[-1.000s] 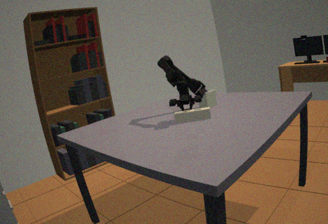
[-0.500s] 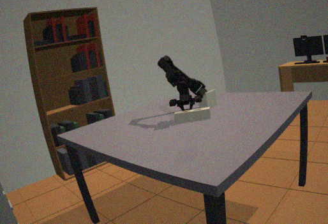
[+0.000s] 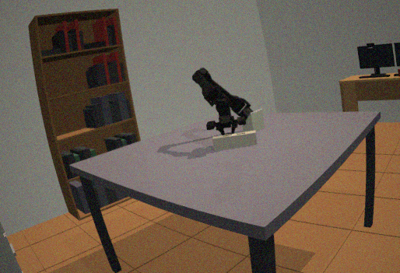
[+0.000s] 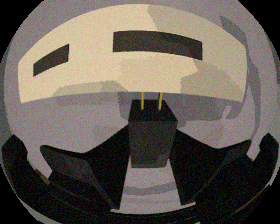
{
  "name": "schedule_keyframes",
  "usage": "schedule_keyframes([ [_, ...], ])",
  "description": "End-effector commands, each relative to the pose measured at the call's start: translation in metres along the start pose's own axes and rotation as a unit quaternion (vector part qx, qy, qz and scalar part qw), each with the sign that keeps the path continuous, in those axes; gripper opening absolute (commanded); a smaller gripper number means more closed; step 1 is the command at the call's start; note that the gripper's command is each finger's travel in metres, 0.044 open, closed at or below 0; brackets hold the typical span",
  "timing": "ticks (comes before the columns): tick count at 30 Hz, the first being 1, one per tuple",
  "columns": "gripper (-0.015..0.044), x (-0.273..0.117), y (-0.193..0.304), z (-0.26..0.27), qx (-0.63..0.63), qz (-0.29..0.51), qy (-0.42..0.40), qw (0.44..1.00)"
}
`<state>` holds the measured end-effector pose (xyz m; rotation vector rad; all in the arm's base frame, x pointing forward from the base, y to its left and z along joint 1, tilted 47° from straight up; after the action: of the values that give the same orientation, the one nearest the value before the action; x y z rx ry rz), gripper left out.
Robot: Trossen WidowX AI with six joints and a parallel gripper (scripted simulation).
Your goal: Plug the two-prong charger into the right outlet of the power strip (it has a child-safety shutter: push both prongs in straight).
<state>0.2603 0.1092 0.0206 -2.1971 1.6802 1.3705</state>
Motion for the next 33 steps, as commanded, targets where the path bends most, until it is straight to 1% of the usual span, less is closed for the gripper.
schedule_keyframes([
  [1, 0.0000, -0.0005, -0.0014, 0.0002, 0.003, 0.000, -0.002, 1.000],
  [33, 0.0000, -0.0010, -0.0091, 0.0007, 0.003, 0.000, -0.002, 1.000],
])
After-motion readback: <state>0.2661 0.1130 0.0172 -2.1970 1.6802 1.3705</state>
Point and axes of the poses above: the point midway between the two fingers, 35 mm back from their tips, its own x axis out along the fingers, its own z axis across the jaws, y = z × x, the point moved 9 cm from there along -x, back along the fingers, and after that the axes turned 4 degrees about x, right-handed, at the moved point
